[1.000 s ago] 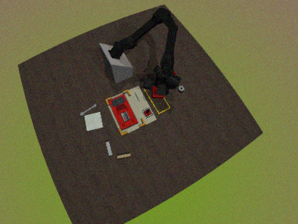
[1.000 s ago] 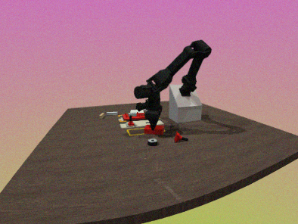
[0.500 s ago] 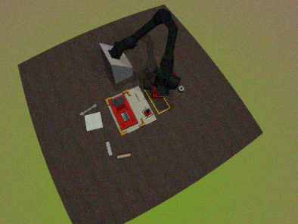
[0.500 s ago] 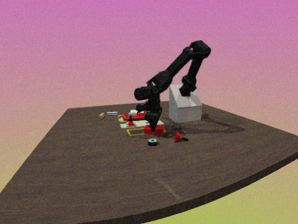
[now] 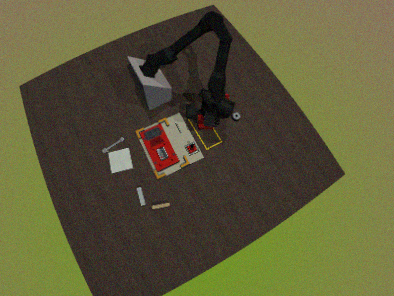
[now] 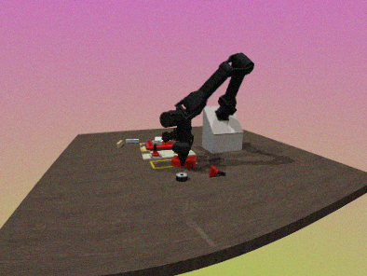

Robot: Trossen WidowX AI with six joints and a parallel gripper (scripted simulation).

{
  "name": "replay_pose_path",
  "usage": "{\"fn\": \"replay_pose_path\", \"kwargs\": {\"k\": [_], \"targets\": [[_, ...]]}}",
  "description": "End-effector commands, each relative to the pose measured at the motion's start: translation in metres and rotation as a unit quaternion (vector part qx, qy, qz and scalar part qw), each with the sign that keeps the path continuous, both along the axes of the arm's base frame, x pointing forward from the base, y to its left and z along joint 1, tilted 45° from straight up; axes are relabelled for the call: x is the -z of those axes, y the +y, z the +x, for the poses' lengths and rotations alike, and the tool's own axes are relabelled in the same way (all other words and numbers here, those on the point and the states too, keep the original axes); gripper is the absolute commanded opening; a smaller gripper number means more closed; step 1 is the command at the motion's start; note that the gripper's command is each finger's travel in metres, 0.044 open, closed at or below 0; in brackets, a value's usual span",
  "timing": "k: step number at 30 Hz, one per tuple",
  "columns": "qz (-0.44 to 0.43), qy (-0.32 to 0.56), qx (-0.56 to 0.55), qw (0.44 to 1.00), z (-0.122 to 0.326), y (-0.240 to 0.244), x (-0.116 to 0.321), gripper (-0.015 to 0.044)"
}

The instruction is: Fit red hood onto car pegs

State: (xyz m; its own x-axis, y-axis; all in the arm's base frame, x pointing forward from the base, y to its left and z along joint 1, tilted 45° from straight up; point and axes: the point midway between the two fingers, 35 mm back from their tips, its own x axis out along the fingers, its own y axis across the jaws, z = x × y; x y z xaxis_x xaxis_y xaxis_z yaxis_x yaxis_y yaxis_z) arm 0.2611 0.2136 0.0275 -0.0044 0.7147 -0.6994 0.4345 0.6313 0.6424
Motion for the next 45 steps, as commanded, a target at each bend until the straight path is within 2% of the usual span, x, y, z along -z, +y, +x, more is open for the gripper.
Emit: {"fn": "replay_pose_path", "kwargs": {"k": [1, 2, 5, 15, 26, 45], "targets": [[-0.003, 0.003, 0.002, 1.000, -0.001, 0.001, 0.003, 0.0440], [-0.003, 0.003, 0.002, 1.000, -0.001, 0.002, 0.004, 0.0440], [0.000, 0.000, 0.000, 1.000, 0.000, 0.001, 0.001, 0.0361], [0.000, 0.000, 0.000, 1.000, 0.000, 0.001, 0.001, 0.0295], [0.000, 0.000, 0.001, 1.000, 0.001, -0.015, -0.015, 0.0006], [-0.002, 0.000, 0.001, 1.000, 0.001, -0.066, -0.065, 0.0000]]}}
